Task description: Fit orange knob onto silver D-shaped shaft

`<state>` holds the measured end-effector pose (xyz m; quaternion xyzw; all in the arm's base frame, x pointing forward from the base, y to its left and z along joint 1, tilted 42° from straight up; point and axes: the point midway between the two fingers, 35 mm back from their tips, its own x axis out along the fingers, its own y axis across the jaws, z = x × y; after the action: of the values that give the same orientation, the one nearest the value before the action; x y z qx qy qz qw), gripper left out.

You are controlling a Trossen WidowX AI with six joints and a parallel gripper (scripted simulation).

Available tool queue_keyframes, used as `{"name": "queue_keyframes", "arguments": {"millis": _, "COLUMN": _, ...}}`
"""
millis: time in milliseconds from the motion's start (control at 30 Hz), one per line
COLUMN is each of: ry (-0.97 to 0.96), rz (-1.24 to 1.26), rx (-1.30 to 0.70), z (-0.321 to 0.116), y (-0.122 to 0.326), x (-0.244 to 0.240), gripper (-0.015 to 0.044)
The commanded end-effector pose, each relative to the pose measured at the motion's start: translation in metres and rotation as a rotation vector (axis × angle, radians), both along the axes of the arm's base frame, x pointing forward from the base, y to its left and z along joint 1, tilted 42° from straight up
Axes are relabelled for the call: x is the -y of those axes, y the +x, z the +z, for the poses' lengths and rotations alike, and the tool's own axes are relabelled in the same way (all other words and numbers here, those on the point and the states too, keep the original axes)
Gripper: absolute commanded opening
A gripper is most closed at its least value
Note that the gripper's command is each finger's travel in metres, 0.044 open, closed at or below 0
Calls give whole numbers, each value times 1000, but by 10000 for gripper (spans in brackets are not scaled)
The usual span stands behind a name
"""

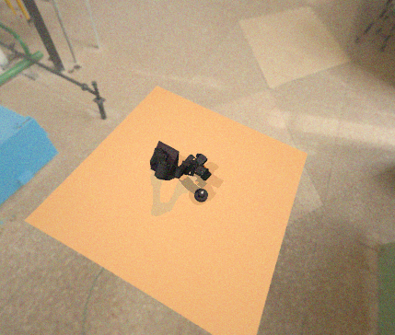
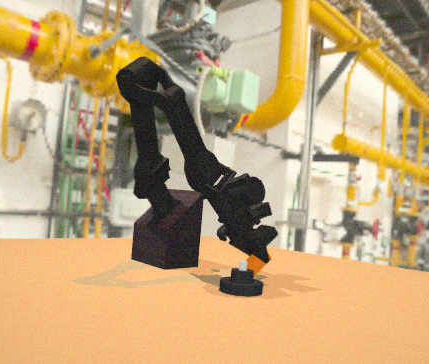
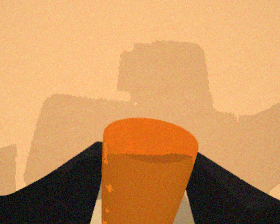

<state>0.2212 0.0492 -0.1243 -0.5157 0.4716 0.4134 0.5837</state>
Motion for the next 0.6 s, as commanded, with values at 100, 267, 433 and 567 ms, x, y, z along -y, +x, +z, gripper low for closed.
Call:
{"name": "queue_keyframes", "arguments": {"millis": 100, "ry": 99, "rz": 27, "rx": 13, "z": 5, "y": -3, "x": 5, "gripper": 179}}
{"name": "queue_keyframes", "arguments": {"millis": 267, "ry": 170, "rz": 43, "rx": 21, "z": 7, "y": -4, "x": 9, "gripper": 179}}
{"name": "queue_keyframes", "arguments": {"millis": 433, "ry": 242, "rz": 60, "rx": 30, "z": 9, "y": -5, "x": 13, "gripper": 179}}
{"name": "queue_keyframes", "arguments": {"millis": 567, "ry": 302, "rz": 73, "rx": 36, "z": 11, "y": -6, "x": 17, "gripper": 179}}
